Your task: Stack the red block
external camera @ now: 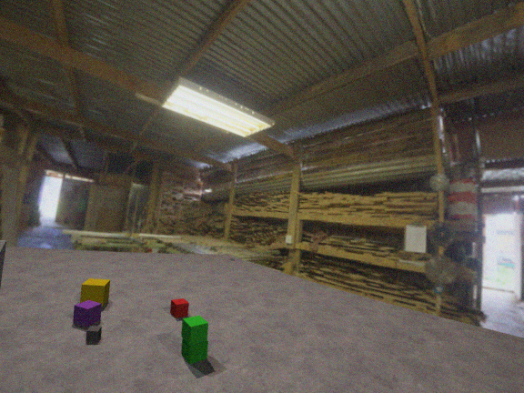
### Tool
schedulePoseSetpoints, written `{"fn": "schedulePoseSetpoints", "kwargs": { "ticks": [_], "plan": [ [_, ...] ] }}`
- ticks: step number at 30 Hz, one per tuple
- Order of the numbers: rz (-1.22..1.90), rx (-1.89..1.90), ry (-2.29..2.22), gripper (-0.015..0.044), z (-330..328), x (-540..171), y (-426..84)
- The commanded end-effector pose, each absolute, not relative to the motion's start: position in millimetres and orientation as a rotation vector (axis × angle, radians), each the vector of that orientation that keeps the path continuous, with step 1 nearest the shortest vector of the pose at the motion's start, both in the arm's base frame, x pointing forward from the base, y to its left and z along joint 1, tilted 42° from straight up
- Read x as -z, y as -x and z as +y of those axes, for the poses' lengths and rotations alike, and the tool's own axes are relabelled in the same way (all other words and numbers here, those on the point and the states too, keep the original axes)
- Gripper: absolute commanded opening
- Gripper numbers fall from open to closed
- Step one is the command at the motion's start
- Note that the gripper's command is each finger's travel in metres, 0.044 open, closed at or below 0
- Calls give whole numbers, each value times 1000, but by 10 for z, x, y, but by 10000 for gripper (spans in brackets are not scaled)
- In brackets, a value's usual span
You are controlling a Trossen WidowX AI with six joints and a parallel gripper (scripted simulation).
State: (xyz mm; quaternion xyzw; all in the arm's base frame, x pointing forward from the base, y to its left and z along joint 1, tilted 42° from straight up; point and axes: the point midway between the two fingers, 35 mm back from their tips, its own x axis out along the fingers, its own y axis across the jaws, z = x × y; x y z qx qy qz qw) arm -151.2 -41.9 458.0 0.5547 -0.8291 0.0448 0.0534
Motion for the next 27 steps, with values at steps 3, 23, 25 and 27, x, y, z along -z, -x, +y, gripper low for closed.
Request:
{"fn": "schedulePoseSetpoints", "kwargs": {
  "ticks": [3, 23, 25, 27],
  "plan": [
    [-2492, -79, -1698, 440, -482, -4596, 1457],
    [-1595, 848, -1766, 440, -1526, -4541, -159],
    [-1467, 919, -1743, 440, -1588, -4491, -383],
    [-1338, 982, -1715, 440, -1635, -4432, -609]
  ]
}}
